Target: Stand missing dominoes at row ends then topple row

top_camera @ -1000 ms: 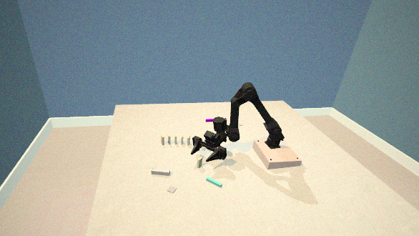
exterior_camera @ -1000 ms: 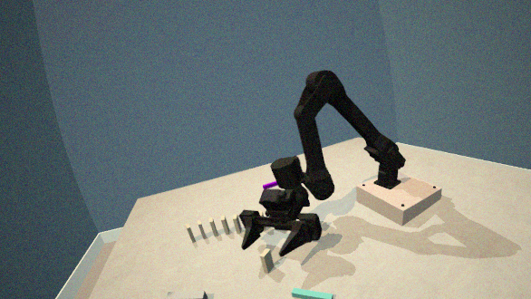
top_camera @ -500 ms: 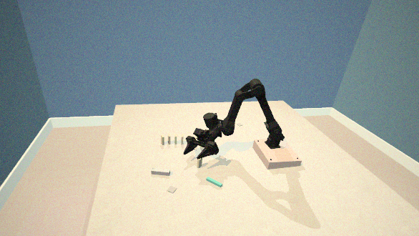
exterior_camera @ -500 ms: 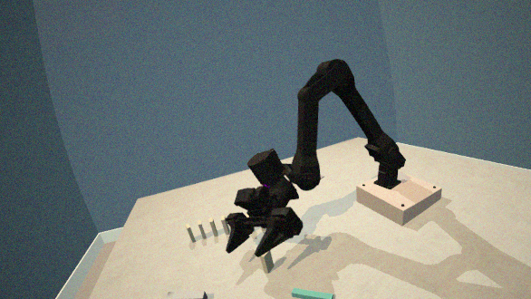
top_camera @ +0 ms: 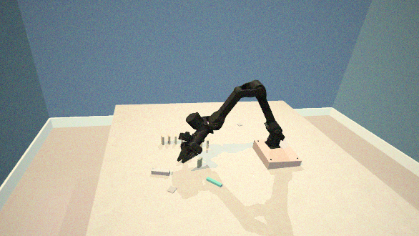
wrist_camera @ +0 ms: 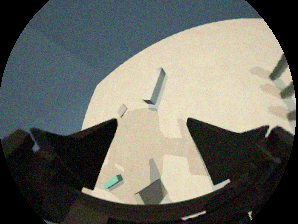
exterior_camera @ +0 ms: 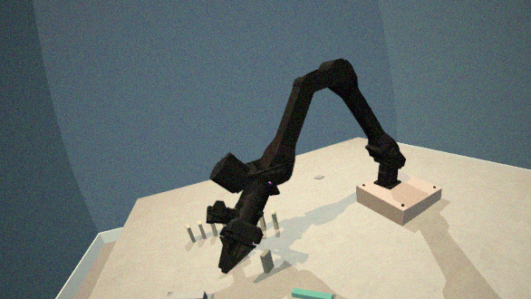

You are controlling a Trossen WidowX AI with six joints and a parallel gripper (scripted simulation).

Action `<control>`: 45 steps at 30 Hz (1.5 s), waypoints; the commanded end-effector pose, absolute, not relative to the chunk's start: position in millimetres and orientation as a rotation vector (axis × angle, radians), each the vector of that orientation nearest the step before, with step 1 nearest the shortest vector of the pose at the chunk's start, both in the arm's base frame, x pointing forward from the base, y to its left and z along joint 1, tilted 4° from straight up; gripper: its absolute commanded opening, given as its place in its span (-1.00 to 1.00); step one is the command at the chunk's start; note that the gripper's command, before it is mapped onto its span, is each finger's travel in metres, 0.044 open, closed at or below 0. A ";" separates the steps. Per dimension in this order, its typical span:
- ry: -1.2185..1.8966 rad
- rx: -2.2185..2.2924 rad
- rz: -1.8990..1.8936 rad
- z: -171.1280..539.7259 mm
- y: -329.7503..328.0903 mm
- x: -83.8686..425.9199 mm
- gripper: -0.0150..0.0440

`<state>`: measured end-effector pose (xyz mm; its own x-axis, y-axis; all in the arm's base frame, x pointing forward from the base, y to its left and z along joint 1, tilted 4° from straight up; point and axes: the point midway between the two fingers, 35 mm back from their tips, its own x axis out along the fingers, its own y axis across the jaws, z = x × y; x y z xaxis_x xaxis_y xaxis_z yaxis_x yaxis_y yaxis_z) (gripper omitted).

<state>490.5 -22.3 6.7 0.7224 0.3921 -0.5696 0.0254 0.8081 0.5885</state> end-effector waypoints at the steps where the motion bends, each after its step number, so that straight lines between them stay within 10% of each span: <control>1: 1.081 0.823 -0.186 30.7 -11.6 500.8 1.00; 45: 1.456 0.824 -0.748 51.1 1.5 424.1 1.00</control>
